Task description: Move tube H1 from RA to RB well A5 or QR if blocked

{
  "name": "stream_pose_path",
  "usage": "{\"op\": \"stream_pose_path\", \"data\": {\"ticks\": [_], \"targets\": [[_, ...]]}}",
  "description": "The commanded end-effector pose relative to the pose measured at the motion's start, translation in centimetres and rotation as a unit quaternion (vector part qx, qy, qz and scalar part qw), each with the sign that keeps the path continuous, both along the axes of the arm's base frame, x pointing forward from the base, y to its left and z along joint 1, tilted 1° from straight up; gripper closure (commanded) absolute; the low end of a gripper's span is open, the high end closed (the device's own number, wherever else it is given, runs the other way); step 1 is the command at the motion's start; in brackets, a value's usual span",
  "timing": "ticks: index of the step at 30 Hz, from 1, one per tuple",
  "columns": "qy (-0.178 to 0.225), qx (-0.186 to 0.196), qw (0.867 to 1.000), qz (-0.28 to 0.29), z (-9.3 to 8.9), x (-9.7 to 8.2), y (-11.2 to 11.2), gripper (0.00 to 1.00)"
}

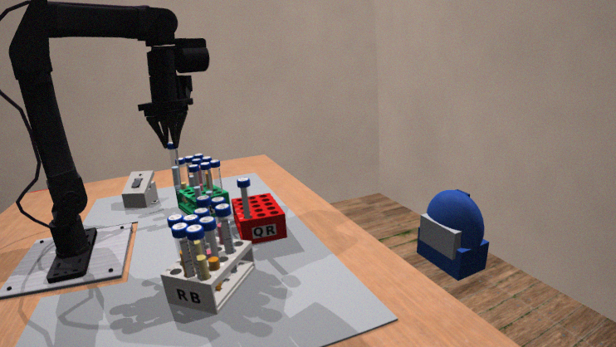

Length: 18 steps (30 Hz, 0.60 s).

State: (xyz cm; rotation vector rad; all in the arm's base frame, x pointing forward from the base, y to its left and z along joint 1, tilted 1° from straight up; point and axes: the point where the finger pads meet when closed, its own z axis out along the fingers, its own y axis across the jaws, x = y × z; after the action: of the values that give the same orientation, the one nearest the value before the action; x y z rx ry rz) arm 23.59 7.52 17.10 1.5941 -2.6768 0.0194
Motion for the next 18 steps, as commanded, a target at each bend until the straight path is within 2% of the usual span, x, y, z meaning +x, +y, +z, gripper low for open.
{"op": "stream_pose_path", "data": {"ticks": [1,4,7,8,16,18], "targets": [[-0.013,0.008,1.000,-0.013,0.9,-0.8,1.2,1.00],[-0.007,0.005,1.000,-0.013,0.5,-1.5,1.9,1.00],[-0.008,0.006,1.000,-0.013,0.6,-1.6,2.3,1.00],[-0.023,0.010,1.000,-0.013,1.3,-1.2,2.7,1.00],[-0.021,0.014,1.000,-0.013,1.2,-2.4,5.1,1.00],[-0.010,0.006,1.000,-0.013,0.5,-1.7,5.4,1.00]]}}
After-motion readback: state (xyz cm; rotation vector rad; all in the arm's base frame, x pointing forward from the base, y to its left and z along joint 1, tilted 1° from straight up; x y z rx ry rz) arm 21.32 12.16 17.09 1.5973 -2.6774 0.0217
